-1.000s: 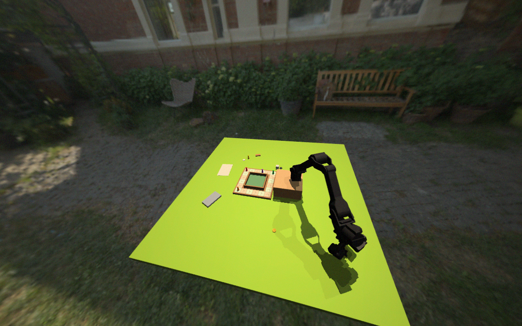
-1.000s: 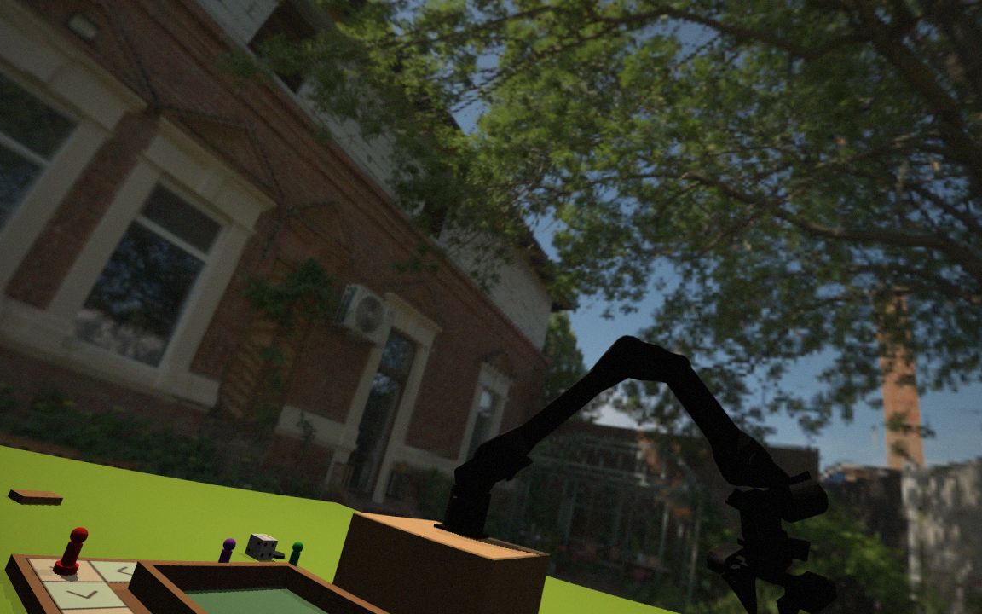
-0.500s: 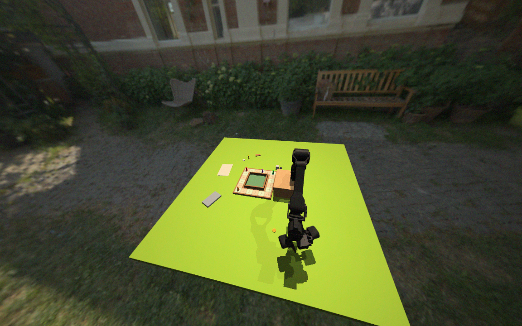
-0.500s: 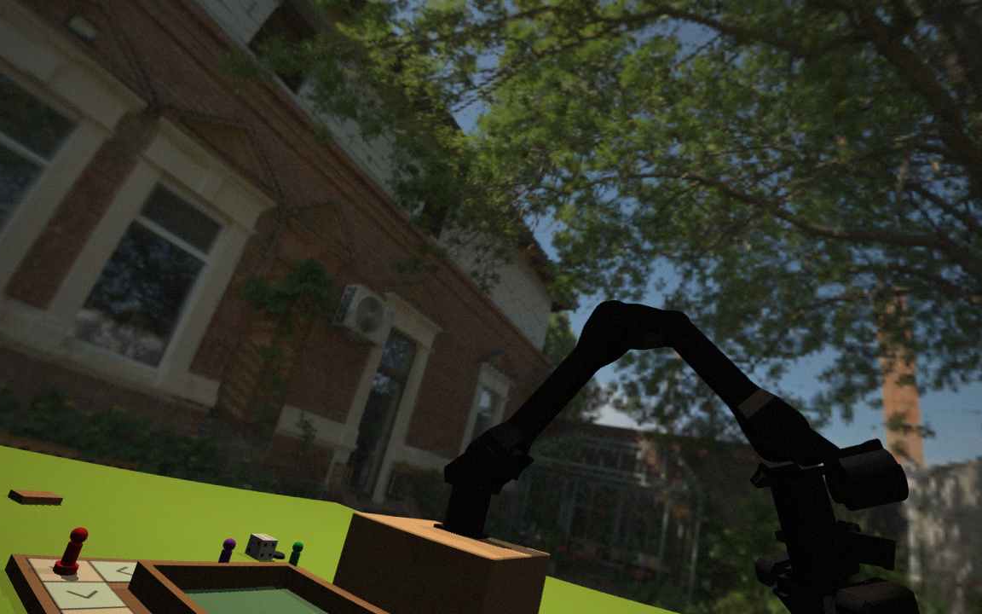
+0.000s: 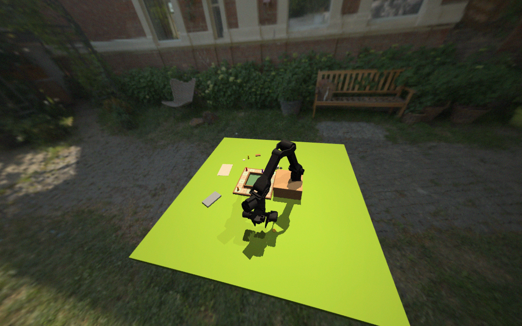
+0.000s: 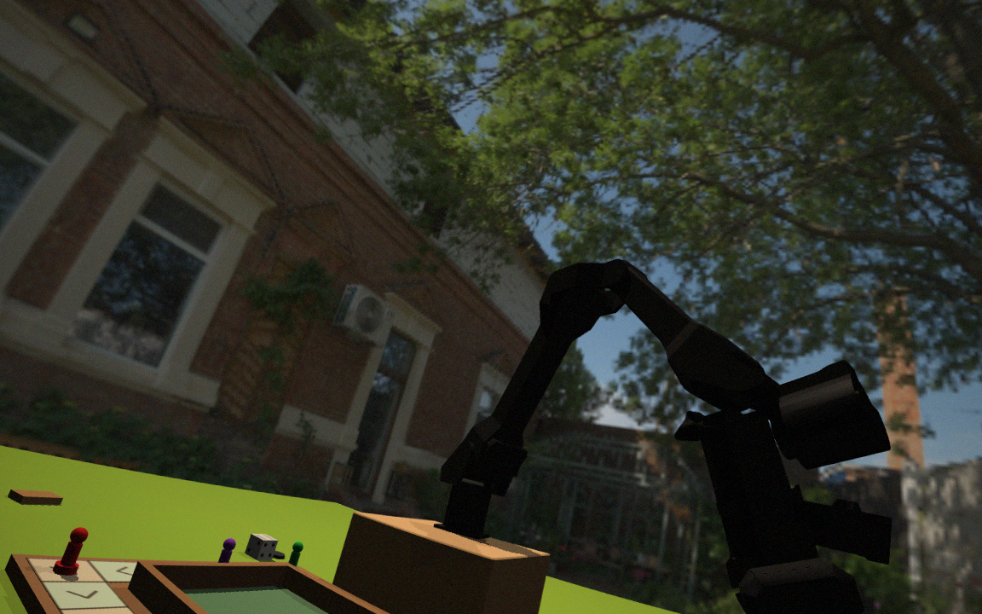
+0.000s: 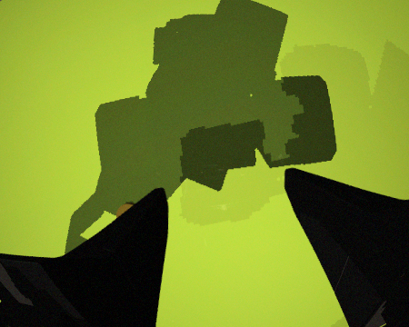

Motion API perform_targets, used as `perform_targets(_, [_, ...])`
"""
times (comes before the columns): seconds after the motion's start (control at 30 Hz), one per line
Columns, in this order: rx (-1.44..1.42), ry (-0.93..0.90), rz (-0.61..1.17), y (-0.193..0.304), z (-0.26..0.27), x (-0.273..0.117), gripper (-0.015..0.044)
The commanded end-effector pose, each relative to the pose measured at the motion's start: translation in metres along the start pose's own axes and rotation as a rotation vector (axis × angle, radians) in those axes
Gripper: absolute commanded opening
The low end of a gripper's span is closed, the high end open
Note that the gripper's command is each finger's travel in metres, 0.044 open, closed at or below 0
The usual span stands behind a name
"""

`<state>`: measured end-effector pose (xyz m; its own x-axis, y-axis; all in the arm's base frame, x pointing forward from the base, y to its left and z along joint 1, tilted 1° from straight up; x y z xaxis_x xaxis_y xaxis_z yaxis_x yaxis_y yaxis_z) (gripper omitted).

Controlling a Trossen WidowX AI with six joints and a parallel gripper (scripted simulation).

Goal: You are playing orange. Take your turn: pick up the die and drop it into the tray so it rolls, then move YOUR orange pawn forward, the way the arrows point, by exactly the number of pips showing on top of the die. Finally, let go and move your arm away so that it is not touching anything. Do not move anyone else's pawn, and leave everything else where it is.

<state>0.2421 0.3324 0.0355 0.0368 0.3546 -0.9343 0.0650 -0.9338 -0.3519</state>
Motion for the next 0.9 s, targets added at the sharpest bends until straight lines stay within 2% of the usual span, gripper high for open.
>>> perform_targets(0.0, [0.123, 0.055, 0.047, 0.056, -0.038, -0.019, 0.0275])
perform_targets(0.2, [0.298, 0.12, 0.114, 0.135, -0.073, -0.047, 0.0275])
perform_targets(0.43, [0.515, 0.167, 0.209, 0.233, -0.085, -0.083, 0.0275])
perform_targets(0.63, [0.755, 0.228, 0.261, 0.315, -0.071, -0.119, 0.0275])
perform_targets(0.87, [1.002, 0.278, 0.341, 0.404, -0.026, -0.154, 0.0275])
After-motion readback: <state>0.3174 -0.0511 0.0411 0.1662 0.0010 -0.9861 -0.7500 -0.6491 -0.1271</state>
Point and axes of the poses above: the point midway between the two fingers, 35 mm back from their tips, its own x axis out along the fingers, its own z axis across the jaws, y = z × x, the point moved 3 cm from there along -x, back along the fingers, and after that the axes turned 13 degrees about -x, right-handed, at the moved point
